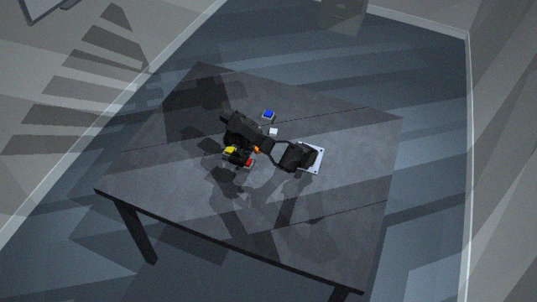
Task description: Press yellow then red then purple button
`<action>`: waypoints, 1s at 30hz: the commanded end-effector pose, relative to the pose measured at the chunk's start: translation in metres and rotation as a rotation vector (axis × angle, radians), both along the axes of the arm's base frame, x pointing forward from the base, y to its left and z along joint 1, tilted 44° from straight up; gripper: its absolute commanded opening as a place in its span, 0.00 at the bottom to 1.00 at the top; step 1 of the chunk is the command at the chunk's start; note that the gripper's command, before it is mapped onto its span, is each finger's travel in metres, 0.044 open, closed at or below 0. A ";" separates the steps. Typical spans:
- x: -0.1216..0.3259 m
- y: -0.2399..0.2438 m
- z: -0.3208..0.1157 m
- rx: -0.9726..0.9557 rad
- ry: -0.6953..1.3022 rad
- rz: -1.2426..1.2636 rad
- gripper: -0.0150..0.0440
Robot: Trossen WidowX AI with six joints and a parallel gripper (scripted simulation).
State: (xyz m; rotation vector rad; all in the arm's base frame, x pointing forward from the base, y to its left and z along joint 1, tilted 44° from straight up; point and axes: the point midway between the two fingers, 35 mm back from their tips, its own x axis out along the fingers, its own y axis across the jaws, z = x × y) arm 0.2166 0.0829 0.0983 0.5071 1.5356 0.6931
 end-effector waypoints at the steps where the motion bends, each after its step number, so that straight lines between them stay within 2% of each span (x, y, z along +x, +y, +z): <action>1: -0.001 0.005 -0.004 0.006 0.003 -0.001 0.29; 26: -0.003 0.011 -0.010 0.007 0.003 -0.001 0.29; 30: 0.000 -0.010 0.011 0.005 0.003 -0.001 0.29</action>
